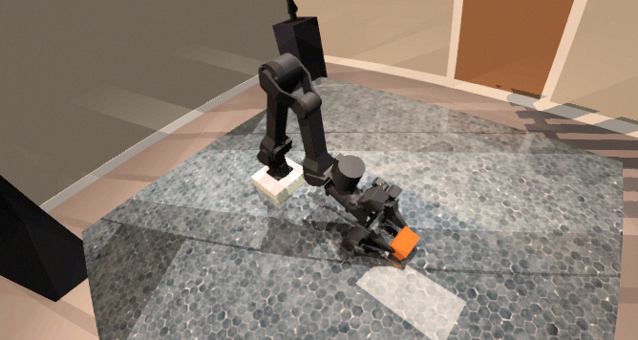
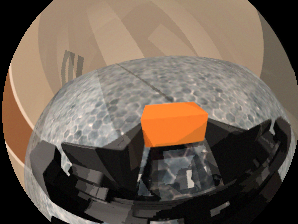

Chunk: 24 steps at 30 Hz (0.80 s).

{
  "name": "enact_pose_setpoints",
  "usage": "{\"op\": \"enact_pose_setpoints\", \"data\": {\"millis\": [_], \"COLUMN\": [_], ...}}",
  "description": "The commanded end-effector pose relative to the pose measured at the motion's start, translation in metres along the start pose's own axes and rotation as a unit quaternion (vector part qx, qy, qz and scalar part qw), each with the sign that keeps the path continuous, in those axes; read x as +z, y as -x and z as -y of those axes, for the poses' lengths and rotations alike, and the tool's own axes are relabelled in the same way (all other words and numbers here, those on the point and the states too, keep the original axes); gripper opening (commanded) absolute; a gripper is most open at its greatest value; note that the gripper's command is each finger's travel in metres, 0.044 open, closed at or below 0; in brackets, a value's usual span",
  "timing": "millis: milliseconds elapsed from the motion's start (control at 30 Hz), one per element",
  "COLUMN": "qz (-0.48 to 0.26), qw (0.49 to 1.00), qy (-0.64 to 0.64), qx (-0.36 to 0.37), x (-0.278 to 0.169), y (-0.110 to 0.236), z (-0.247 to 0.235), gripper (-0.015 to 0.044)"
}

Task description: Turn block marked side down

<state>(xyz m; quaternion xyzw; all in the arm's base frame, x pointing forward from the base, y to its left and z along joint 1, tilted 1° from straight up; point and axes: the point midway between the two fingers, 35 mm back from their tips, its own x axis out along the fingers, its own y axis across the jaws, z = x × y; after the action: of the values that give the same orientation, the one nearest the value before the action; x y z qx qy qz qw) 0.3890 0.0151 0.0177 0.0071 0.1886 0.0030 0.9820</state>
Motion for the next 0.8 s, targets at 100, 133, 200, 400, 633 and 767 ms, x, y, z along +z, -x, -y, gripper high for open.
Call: {"op": "enact_pose_setpoints", "data": {"millis": [100,133,200,400,633,767], "qz": [0.001,0.001,0.001,0.001,0.001,0.001], "qw": [1.000,1.000,1.000,1.000,1.000,1.000], "qy": [0.002,0.002,0.002,0.002,0.002,0.002], "qx": [-0.002,-0.002,-0.002,-0.002,-0.002,-0.002], "x": [0.0003,0.0003,0.0003,0.0003,0.0003,0.0003], "y": [0.0001,0.0001,0.0001,0.0001,0.0001,0.0001], "z": [0.0006,0.0006,0.0006,0.0006,0.0006,0.0006], "gripper": [0.0079,0.0105,0.0157,0.0315,0.0440,0.0440]}}
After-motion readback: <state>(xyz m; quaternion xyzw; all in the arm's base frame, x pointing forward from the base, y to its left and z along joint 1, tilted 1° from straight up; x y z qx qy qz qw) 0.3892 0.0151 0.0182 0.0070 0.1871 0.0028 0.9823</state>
